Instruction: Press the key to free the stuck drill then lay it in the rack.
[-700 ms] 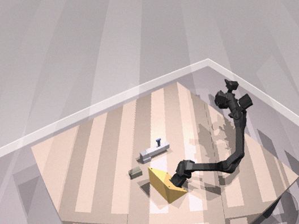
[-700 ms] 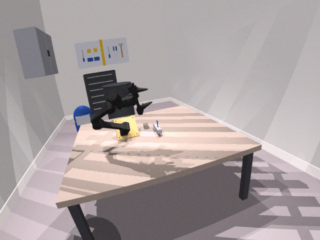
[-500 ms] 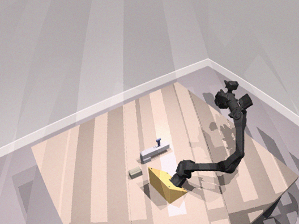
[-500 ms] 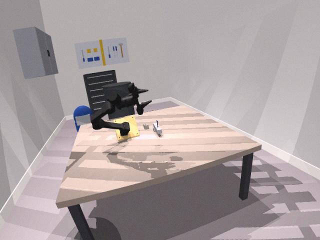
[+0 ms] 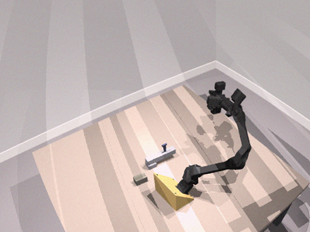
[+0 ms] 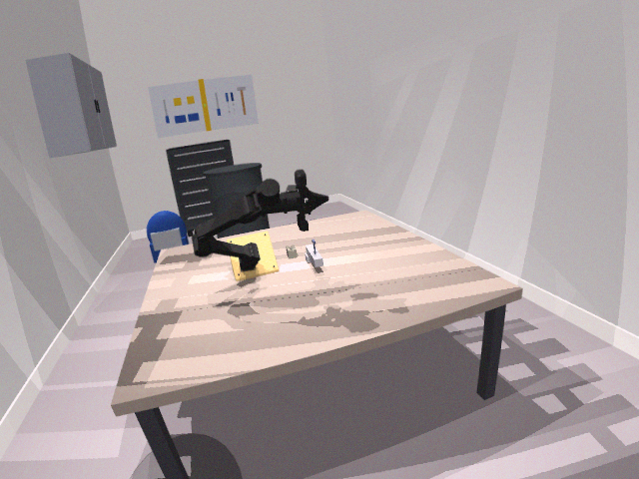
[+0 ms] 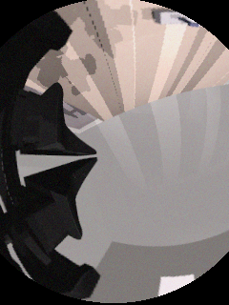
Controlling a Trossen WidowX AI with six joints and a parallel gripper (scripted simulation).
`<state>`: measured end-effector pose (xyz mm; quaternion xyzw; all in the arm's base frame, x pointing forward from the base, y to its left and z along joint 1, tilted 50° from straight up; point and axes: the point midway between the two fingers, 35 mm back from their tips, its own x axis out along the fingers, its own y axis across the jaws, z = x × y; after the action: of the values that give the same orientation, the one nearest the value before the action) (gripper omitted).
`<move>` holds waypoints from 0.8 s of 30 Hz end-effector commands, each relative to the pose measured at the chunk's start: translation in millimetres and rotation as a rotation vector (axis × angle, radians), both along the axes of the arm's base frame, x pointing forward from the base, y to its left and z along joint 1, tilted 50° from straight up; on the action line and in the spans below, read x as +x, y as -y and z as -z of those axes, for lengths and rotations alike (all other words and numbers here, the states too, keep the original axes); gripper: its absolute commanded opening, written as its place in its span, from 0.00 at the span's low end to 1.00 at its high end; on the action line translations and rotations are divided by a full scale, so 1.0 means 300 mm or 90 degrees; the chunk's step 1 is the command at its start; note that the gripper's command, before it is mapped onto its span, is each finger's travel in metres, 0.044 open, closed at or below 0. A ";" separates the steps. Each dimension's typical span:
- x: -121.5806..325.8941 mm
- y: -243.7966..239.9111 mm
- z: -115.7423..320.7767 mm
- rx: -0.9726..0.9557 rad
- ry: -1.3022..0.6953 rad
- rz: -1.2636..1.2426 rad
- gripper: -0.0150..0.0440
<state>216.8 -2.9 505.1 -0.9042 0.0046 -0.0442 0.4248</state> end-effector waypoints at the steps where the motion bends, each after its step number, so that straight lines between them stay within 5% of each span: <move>1: 0.156 -0.029 0.199 -0.050 -0.165 -0.001 0.25; 11: 0.314 -0.107 0.691 -0.256 -0.563 -0.031 0.25; 21: 0.207 -0.147 1.135 -0.641 -1.022 -0.145 0.25; 24: 0.193 -0.147 1.157 -0.676 -1.055 -0.157 0.25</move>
<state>286.8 42.9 175.7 -0.7670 0.1876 0.6067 -0.0917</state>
